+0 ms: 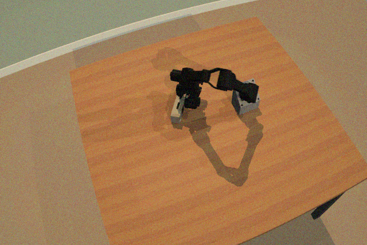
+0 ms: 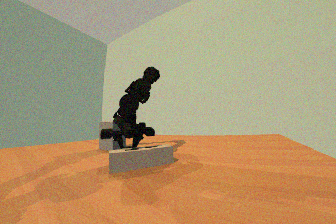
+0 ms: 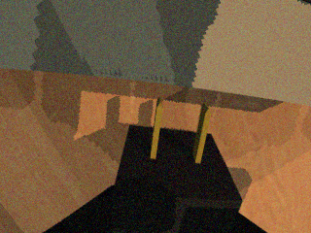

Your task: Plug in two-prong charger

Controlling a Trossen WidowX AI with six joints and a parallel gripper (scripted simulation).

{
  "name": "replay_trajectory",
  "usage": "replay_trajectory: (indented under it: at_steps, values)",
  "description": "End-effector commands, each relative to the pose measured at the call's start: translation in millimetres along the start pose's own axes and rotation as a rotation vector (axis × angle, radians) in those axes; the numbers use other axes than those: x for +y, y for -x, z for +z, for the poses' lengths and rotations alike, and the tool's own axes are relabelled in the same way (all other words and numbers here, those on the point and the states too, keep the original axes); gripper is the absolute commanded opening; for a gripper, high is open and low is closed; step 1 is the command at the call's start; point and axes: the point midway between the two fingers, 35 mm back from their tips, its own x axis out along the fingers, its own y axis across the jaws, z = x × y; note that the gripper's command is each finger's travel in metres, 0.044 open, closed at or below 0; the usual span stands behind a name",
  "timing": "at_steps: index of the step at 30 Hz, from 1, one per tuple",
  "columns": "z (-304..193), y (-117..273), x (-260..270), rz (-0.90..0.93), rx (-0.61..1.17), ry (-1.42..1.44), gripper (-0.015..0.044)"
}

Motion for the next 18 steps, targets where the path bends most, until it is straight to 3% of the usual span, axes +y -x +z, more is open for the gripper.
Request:
replay_trajectory:
  at_steps: [1,18]
  values:
    - [1.8,0.7,0.8,0.002,-0.001,-0.002,0.0000]
    - [3.6,0.8,0.9,0.002,-0.001,-0.002,0.0000]
